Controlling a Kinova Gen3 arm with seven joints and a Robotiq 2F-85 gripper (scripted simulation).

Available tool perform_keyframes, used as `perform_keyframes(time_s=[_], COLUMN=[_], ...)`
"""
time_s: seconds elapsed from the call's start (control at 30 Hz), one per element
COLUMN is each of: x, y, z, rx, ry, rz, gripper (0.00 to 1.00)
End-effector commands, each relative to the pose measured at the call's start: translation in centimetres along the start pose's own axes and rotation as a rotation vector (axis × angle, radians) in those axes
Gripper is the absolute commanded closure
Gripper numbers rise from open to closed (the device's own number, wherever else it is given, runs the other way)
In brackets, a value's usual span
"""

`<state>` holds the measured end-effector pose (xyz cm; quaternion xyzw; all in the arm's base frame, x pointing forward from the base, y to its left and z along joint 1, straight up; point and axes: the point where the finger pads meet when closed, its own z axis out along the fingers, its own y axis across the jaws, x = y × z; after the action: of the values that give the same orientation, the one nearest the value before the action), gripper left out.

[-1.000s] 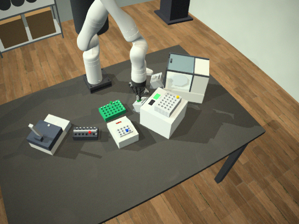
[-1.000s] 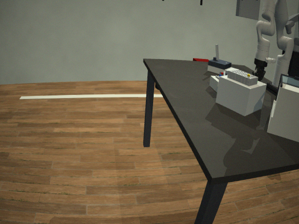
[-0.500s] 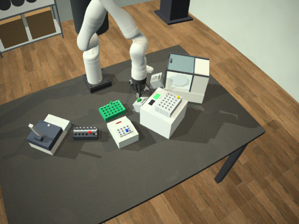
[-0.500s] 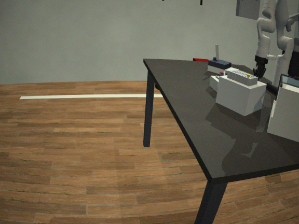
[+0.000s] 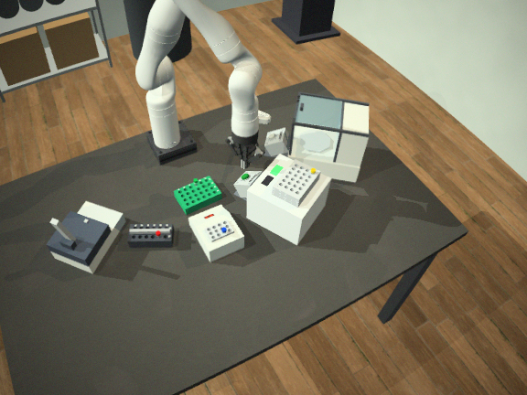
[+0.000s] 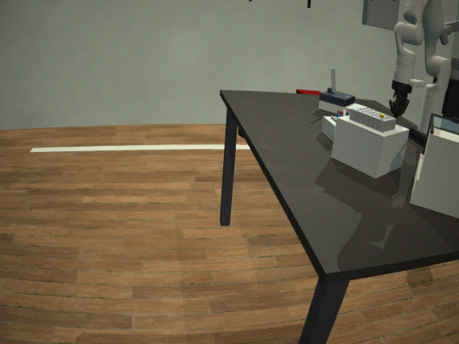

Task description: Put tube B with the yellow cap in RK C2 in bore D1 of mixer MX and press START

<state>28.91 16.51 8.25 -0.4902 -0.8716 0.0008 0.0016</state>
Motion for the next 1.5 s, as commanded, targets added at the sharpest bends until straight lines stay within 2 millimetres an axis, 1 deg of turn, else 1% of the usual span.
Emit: perform_keyframes(time_s=[0.0, 1.3, 1.47], x=[0.0, 0.0, -0.1], y=[0.2, 0.1, 0.1], z=[-0.7, -5.4, -5.2], rx=[-0.003, -0.003, -0.004], ry=[0.002, 0.003, -0.001], rz=[0.002, 0.002, 0.005], gripper=[0.90, 0.90, 0.90])
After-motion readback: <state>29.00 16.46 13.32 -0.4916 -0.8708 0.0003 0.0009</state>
